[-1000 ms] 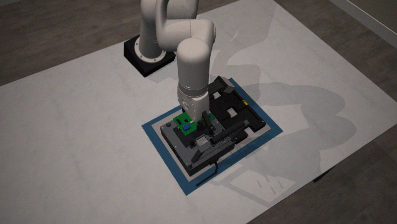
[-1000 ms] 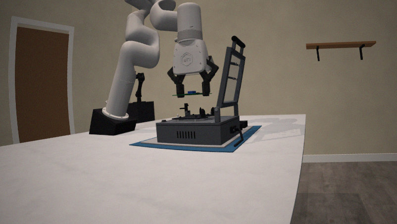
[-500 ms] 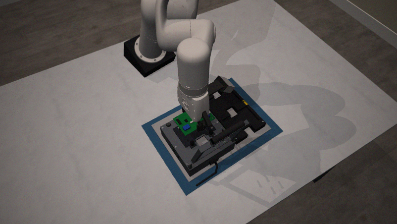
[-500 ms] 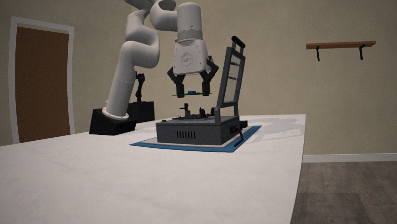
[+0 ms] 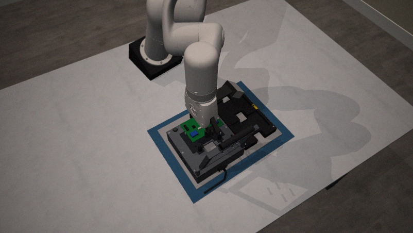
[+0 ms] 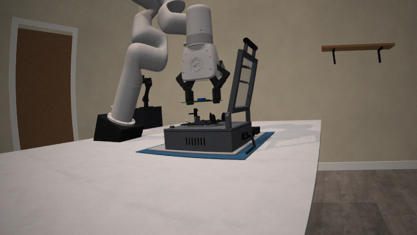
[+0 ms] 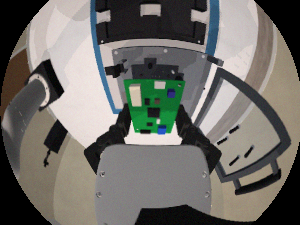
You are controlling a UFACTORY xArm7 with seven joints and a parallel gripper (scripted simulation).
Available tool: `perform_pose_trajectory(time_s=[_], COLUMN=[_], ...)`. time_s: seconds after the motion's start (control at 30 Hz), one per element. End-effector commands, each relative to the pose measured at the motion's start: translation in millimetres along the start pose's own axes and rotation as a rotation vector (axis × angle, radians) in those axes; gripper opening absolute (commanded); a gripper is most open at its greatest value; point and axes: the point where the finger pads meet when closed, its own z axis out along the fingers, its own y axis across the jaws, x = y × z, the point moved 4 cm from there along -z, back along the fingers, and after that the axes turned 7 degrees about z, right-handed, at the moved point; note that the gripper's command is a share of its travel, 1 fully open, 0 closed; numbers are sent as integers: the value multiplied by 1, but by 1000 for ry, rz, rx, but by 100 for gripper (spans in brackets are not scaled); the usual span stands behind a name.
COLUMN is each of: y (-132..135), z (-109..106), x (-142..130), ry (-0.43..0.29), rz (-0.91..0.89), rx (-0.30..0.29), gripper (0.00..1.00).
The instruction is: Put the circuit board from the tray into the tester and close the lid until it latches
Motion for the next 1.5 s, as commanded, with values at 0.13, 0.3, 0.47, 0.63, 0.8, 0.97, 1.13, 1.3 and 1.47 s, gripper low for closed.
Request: perform_pose_trajectory(time_s=[0.13, 0.3, 0.47, 0.63, 0.8, 0.97, 1.13, 1.3, 1.47], y=[1, 1, 1, 1, 1, 1, 1, 1, 1], z=[11, 20, 26, 33, 37, 38, 38, 38, 38], x=[0, 0, 0, -1, -1, -1, -1, -1, -1], ry=[0, 0, 0, 0, 0, 0, 0, 0, 0], rz=[0, 0, 0, 0, 0, 0, 0, 0, 0], rx=[-3, -3, -3, -3, -3, -3, -3, -3, -3], gripper=[79, 79, 79, 79, 79, 79, 79, 79, 79])
